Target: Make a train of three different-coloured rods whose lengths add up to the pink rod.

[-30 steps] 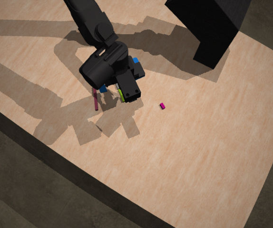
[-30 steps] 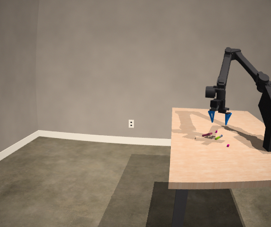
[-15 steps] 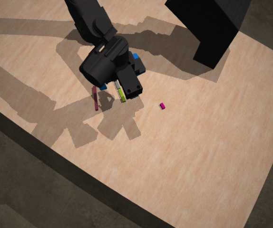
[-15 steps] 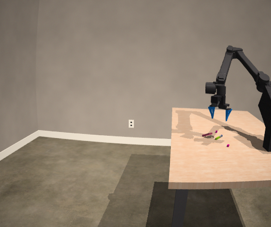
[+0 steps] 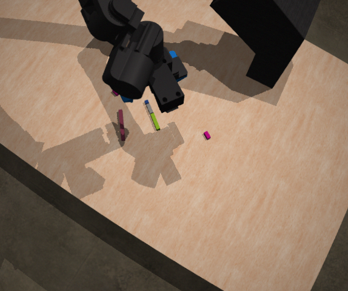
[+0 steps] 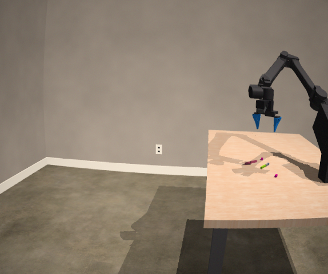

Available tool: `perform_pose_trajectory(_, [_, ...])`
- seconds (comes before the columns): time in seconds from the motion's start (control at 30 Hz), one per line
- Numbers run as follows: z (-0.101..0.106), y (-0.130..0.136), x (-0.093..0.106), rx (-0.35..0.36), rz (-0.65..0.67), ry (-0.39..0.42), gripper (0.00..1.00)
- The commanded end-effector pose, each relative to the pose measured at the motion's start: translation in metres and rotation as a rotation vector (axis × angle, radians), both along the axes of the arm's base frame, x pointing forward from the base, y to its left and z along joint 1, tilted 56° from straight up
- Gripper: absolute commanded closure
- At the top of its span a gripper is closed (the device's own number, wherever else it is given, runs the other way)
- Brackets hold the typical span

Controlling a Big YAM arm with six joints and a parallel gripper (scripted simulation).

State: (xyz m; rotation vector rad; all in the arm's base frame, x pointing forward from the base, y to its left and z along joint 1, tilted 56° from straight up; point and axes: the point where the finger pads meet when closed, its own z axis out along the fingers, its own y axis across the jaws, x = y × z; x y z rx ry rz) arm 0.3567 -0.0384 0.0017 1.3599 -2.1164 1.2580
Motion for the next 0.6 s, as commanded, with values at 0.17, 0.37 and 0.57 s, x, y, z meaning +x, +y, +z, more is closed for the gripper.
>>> perform_pose_trajectory(0.17, [0.005,-0.001,-0.001,0.008,-0.057,-0.037,0.0])
perform_pose_trajectory(0.37, [0.005,0.006,0.002,0.014,-0.038,-0.052,0.0])
perform_pose_trajectory(0.57, [0.005,0.006,0.002,0.013,-0.035,-0.047,0.0])
